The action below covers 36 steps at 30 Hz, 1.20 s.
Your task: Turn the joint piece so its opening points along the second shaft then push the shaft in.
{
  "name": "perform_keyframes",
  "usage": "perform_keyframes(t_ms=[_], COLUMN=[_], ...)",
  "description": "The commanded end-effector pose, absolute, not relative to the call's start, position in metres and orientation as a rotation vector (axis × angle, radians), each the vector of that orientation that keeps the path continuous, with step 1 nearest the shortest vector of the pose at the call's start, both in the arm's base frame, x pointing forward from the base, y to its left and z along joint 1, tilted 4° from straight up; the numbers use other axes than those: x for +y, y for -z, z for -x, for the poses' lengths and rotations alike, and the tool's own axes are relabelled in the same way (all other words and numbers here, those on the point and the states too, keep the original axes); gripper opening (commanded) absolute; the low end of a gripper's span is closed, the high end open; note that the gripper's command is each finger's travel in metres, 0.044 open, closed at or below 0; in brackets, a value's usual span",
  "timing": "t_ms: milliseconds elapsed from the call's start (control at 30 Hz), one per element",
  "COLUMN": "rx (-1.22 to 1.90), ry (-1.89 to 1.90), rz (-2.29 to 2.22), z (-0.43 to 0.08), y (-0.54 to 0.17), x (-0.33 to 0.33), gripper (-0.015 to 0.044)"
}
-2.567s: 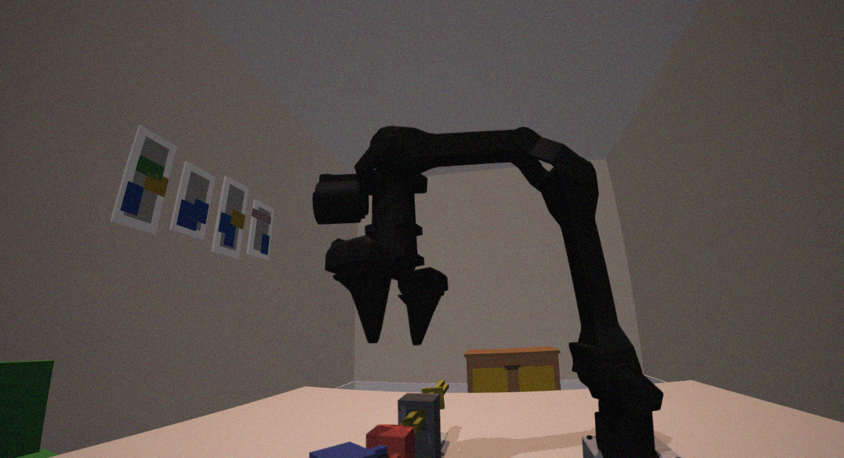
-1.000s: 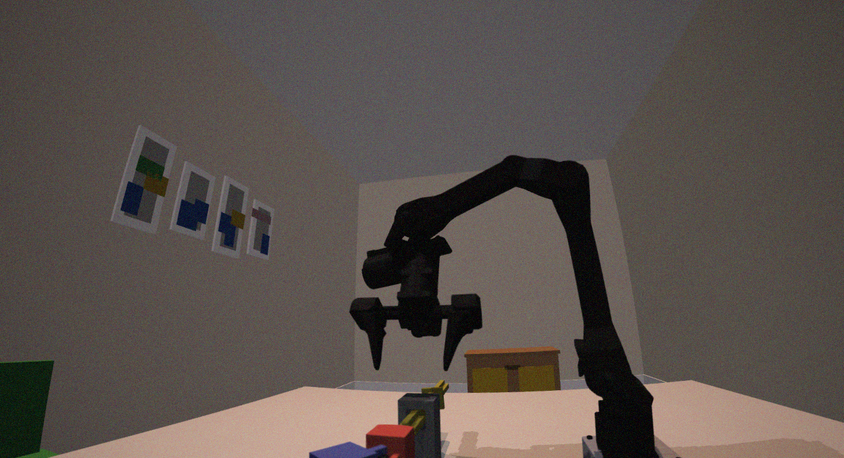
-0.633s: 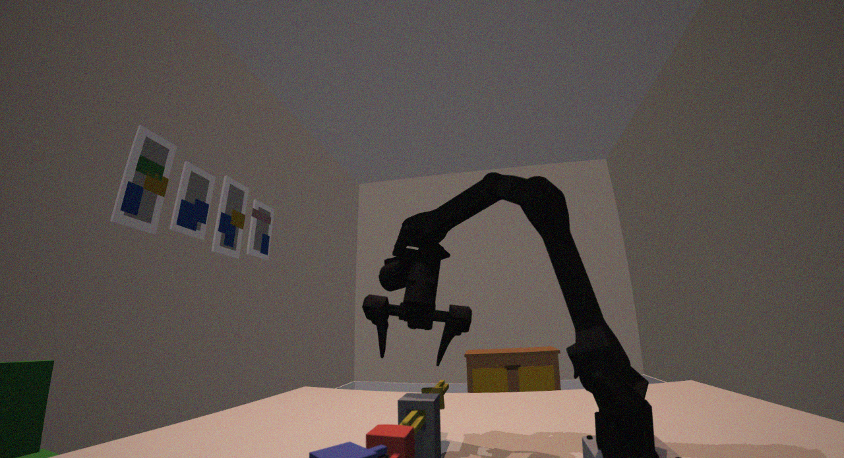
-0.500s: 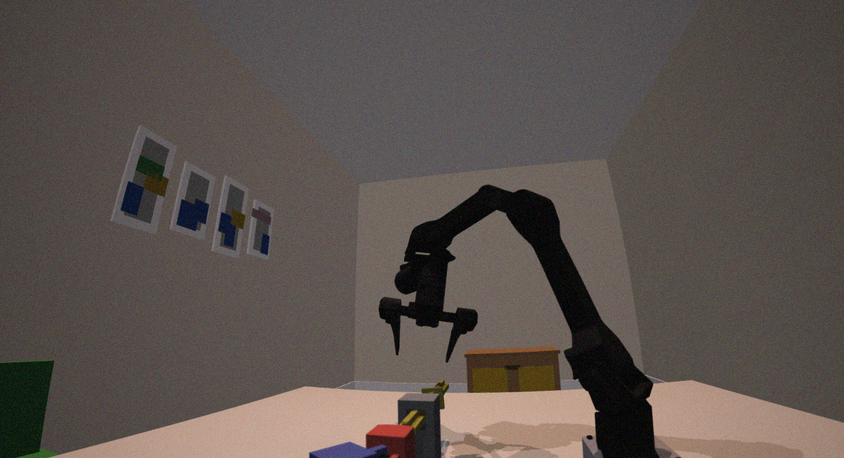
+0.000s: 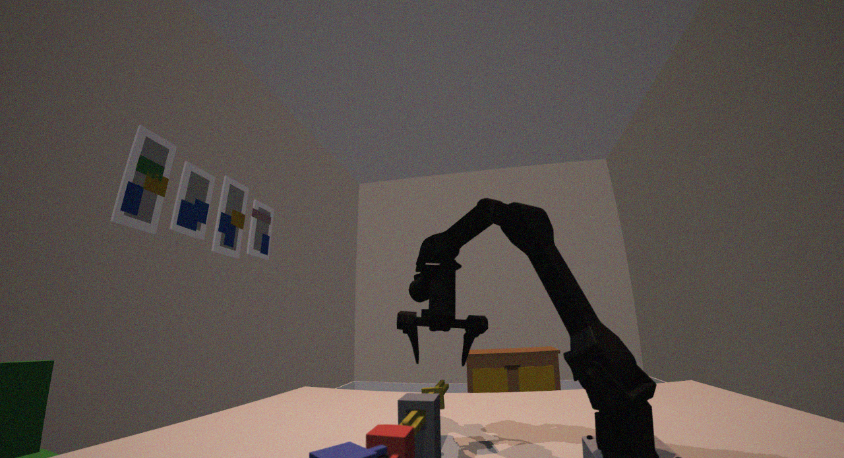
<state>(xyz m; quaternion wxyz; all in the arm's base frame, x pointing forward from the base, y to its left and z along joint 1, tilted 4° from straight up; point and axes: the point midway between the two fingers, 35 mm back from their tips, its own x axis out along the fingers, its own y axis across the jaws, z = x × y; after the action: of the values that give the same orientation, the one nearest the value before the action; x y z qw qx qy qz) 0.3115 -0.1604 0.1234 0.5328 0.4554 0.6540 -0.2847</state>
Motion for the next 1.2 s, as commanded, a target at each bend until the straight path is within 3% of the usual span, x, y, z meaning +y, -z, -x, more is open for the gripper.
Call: perform_keyframes(t_ms=[0,300,1167], rx=[1.523,1.358,1.36], ry=[0.797,1.074,1.081], rz=[-1.072,-1.07,-1.07], z=[-0.312,-0.313,-0.312], y=[-0.109,-0.076,-0.046], x=[-0.157,-0.15,-0.148], gripper=[0.044,0.044,0.044])
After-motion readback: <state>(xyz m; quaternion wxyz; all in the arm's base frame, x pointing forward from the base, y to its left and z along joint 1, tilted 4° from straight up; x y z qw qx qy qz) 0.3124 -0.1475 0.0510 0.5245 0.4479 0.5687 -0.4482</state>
